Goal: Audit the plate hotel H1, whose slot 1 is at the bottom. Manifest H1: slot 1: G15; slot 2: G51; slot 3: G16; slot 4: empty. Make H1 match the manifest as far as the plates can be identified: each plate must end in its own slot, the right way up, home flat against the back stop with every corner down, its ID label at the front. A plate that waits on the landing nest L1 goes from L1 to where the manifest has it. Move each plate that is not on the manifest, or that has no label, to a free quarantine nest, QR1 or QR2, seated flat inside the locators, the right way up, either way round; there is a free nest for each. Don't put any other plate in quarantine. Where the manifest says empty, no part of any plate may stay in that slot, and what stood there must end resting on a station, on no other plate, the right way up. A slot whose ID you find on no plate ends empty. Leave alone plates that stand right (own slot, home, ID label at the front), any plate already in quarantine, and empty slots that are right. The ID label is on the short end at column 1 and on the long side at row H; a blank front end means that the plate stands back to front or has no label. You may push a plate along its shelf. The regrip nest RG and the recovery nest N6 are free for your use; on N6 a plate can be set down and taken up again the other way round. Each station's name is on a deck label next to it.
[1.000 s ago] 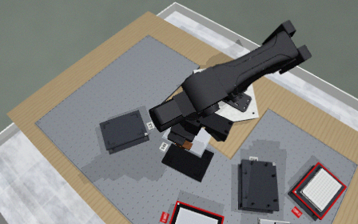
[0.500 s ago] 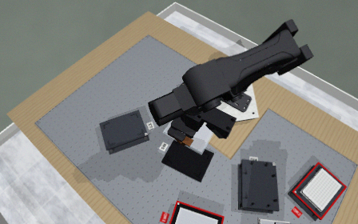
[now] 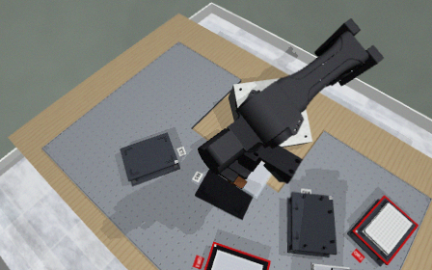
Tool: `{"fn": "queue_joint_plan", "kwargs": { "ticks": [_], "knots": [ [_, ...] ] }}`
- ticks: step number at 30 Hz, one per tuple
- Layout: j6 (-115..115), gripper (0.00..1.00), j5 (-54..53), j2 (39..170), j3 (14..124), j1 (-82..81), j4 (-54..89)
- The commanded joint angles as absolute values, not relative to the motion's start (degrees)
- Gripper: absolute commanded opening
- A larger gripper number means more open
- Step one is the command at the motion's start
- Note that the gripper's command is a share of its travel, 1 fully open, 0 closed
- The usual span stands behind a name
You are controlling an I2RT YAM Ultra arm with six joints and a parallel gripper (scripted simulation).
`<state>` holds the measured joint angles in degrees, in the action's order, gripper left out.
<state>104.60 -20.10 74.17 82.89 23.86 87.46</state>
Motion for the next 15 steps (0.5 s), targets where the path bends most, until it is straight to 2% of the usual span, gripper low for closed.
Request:
{"fn": "queue_joint_plan", "kwargs": {
  "ticks": [1, 15],
  "knots": [
    [95.9, 0.86, -19.7, 73.6, 83.9, 21.8, 87.7],
    [77.7, 0.86, -17.5, 72.6, 85.3, 12.5, 87.1]
  ]
}}
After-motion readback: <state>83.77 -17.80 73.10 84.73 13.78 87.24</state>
